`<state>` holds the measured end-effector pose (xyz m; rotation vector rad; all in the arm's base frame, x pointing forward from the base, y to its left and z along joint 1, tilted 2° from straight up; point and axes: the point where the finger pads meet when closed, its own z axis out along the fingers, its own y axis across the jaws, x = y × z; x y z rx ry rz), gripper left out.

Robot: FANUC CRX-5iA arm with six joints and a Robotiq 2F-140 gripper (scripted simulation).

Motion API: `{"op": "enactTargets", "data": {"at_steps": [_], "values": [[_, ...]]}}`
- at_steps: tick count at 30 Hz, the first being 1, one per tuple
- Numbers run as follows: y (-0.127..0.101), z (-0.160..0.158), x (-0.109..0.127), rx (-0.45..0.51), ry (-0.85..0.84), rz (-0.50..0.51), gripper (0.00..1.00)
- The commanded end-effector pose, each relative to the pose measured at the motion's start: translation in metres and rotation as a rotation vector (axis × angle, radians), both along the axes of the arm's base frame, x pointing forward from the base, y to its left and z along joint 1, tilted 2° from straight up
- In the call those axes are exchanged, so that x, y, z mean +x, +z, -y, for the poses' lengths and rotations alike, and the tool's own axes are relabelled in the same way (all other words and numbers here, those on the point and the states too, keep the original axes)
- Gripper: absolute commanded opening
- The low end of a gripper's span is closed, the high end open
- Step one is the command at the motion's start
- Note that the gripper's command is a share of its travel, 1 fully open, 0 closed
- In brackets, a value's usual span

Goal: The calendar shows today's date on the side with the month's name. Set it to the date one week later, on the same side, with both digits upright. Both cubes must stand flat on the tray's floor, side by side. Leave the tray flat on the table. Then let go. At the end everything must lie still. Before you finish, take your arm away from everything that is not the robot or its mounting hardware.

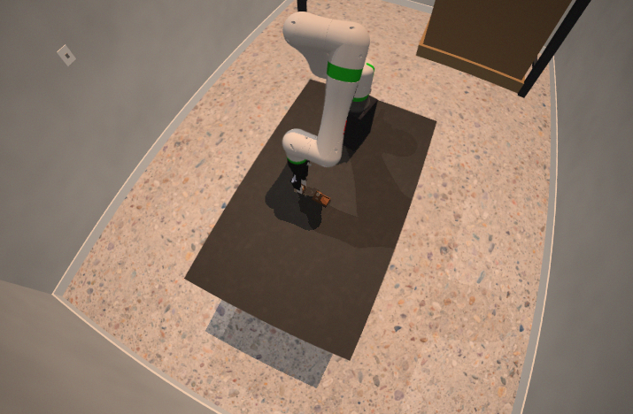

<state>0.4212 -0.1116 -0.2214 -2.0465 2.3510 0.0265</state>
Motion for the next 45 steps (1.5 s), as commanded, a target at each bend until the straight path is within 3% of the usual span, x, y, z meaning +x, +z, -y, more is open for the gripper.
{"op": "enactTargets", "data": {"at_steps": [1, 16, 31, 45], "values": [[0.0001, 0.0001, 0.0001, 0.0, 0.0, 0.0, 0.17], [0.0001, 0.0001, 0.0001, 0.0, 0.0, 0.0, 0.17], [0.0001, 0.0001, 0.0001, 0.0, 0.0, 0.0, 0.29], [0.0018, 0.0002, 0.0001, 0.0, 0.0, 0.0, 0.29]]}}
